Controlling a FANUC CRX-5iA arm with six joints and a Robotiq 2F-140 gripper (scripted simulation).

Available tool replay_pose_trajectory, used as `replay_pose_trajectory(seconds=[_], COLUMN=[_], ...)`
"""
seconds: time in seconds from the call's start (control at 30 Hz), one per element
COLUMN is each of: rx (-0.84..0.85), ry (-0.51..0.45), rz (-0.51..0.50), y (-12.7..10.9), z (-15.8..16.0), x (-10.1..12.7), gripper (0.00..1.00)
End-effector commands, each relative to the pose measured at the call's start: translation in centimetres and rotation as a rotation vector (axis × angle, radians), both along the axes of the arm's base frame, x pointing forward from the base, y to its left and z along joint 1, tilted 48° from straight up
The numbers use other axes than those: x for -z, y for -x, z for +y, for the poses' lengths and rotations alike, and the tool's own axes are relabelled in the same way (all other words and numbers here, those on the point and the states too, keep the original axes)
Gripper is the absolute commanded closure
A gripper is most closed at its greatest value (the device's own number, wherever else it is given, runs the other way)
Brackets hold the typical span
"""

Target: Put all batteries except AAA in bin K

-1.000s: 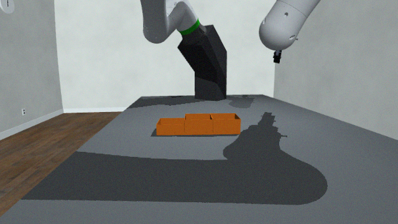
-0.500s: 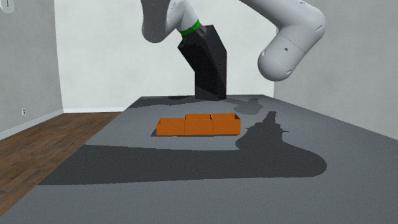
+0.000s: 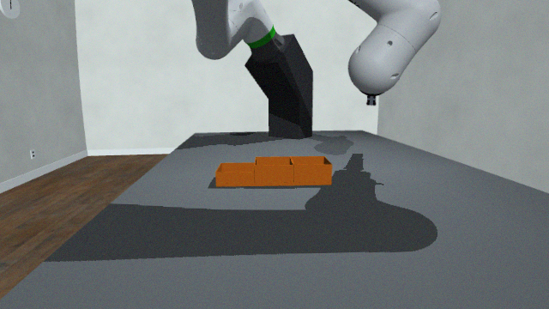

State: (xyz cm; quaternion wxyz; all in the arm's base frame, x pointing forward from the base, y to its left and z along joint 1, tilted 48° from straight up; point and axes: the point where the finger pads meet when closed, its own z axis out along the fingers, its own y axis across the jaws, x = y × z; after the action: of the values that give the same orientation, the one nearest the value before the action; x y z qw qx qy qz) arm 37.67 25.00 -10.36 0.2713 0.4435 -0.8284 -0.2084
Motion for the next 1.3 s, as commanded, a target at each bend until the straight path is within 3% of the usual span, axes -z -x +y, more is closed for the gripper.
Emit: replay_pose_trajectory(seconds=[0.0, 0.13, 0.43, 0.8, 0.9, 1.0, 1.27], rx=[-0.129, -0.129, -0.382, -0.515, -0.652, -0.652, -0.89], ry=[0.012, 0.012, 0.038, 0.05, 0.063, 0.063, 0.086], rz=[-0.073, -0.073, -0.175, -0.218, -0.255, -0.255, -0.304], y=[0.1, 0.1, -0.3, -0.8, -1.3, -1.4, -2.6], z=[-2.7, -3.3, -8.2, -11.3, -13.3, -13.7, -17.1], x=[-1.1, -1.3, -3.8, -5.6, -7.0, -7.2, -10.0], gripper=[0.95, 0.95, 0.95, 0.95, 0.95, 0.95, 0.95])
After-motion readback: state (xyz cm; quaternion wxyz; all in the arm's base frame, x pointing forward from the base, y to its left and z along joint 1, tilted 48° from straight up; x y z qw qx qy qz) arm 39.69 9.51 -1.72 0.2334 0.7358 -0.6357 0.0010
